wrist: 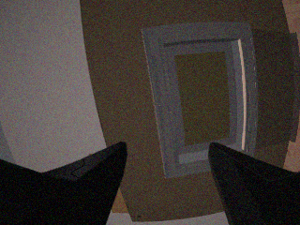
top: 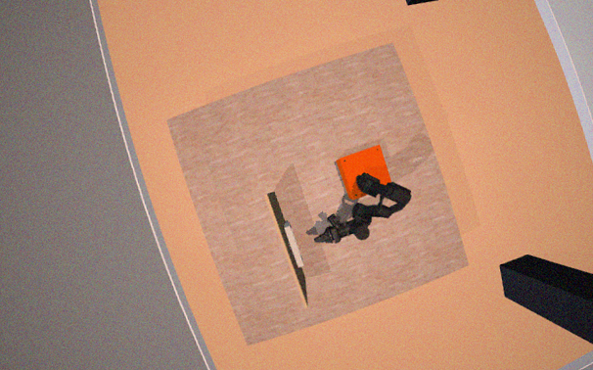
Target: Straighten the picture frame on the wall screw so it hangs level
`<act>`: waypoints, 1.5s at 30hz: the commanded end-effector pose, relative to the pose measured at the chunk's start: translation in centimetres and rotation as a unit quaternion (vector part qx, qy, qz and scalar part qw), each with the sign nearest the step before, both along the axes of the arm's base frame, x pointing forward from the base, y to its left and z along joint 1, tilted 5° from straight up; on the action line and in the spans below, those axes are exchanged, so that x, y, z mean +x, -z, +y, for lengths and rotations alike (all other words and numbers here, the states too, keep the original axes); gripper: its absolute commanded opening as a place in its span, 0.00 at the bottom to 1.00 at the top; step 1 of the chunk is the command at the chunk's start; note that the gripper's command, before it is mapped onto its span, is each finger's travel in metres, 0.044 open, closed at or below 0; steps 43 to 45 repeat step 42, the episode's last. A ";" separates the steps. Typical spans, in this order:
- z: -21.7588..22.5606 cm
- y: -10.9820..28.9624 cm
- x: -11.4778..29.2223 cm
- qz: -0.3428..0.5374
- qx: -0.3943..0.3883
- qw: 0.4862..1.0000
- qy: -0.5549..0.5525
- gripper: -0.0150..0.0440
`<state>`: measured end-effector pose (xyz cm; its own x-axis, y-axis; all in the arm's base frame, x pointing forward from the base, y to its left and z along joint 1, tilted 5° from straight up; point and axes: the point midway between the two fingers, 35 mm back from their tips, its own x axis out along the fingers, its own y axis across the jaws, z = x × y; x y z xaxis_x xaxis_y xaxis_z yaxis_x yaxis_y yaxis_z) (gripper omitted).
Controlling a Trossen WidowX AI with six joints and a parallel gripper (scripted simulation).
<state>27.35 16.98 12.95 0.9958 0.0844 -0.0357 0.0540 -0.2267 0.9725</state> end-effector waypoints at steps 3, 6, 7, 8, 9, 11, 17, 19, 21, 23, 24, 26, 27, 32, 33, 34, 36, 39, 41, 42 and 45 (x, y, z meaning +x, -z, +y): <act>0.4 -0.9 -1.6 0.004 0.001 1.000 0.000 0.69; 0.5 -2.0 -3.7 0.008 0.003 1.000 0.001 0.69; 0.4 -2.3 -4.4 0.008 0.004 1.000 0.001 0.69; 0.3 -2.6 -5.1 0.009 0.005 1.000 0.001 0.69; 0.2 -2.9 -5.8 0.009 0.005 1.000 0.002 0.69; -0.2 -3.4 -7.1 0.008 0.006 1.000 0.002 0.69; -1.6 -4.4 -9.8 0.004 0.008 1.000 0.003 0.69; -1.6 -4.4 -9.8 0.004 0.008 1.000 0.003 0.69; -1.6 -4.4 -9.8 0.004 0.008 1.000 0.003 0.69; -1.6 -4.4 -9.8 0.004 0.008 1.000 0.003 0.69; -1.2 -4.5 -9.4 0.004 0.011 1.000 0.000 0.69; -1.6 -4.4 -9.7 0.004 0.008 1.000 0.002 0.69; -1.6 -4.3 -9.8 0.004 0.008 1.000 0.003 0.69; -1.6 -4.3 -9.8 0.004 0.008 1.000 0.003 0.69; -1.6 -4.3 -9.8 0.004 0.008 1.000 0.003 0.69; -1.6 -4.3 -9.8 0.004 0.008 1.000 0.003 0.69; -1.6 -4.3 -9.8 0.004 0.008 1.000 0.003 0.69; -1.6 -4.3 -9.8 0.004 0.008 1.000 0.003 0.69; -1.6 -4.3 -9.8 0.004 0.008 1.000 0.003 0.69; -1.6 -4.3 -9.8 0.004 0.008 1.000 0.003 0.69; -1.6 -4.3 -9.8 0.004 0.008 1.000 0.003 0.69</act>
